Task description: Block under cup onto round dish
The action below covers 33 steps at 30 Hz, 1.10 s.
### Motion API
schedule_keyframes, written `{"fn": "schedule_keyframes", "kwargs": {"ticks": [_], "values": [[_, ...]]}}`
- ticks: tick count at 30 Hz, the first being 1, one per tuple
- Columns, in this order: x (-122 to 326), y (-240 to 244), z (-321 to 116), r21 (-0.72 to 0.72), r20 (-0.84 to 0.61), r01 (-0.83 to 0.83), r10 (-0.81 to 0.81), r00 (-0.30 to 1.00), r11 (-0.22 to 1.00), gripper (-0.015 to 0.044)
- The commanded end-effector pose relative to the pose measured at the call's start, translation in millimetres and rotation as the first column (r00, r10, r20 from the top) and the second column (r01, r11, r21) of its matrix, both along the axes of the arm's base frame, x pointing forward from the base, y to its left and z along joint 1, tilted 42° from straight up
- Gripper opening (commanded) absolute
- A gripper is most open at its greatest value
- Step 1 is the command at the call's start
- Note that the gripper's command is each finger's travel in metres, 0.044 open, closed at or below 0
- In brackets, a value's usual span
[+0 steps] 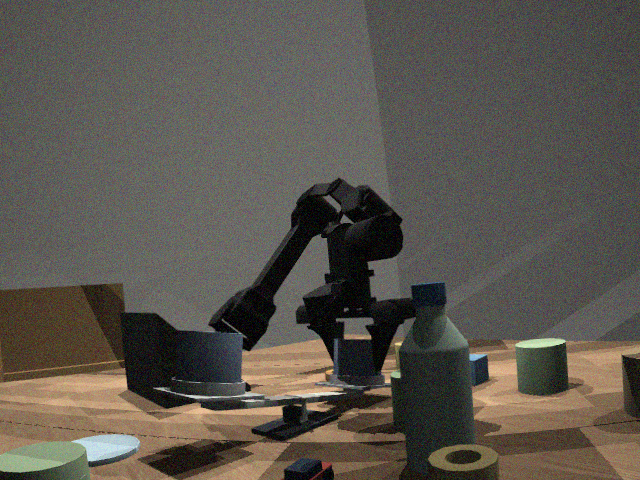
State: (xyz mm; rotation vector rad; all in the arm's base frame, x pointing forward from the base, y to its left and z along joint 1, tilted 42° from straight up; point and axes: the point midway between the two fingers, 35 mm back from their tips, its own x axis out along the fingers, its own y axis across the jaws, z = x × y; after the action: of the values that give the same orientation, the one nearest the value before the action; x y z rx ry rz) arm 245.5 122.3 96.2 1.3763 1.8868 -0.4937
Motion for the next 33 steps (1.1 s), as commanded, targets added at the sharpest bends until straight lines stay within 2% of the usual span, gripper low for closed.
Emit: {"fn": "schedule_keyframes", "kwargs": {"ticks": [1,9,33], "values": [[0.3,-0.1,1.0,0.004,-0.001,0.004,-0.004,1.000,1.000,0.0203],[3.8,-6.2,7.9,0.002,0.005,0.013,-0.013,1.000,1.000,0.0000],[12.6,-26.3,30.5,-0.004,0.023,0.044,-0.044,0.999,0.999,0.0000]]}}
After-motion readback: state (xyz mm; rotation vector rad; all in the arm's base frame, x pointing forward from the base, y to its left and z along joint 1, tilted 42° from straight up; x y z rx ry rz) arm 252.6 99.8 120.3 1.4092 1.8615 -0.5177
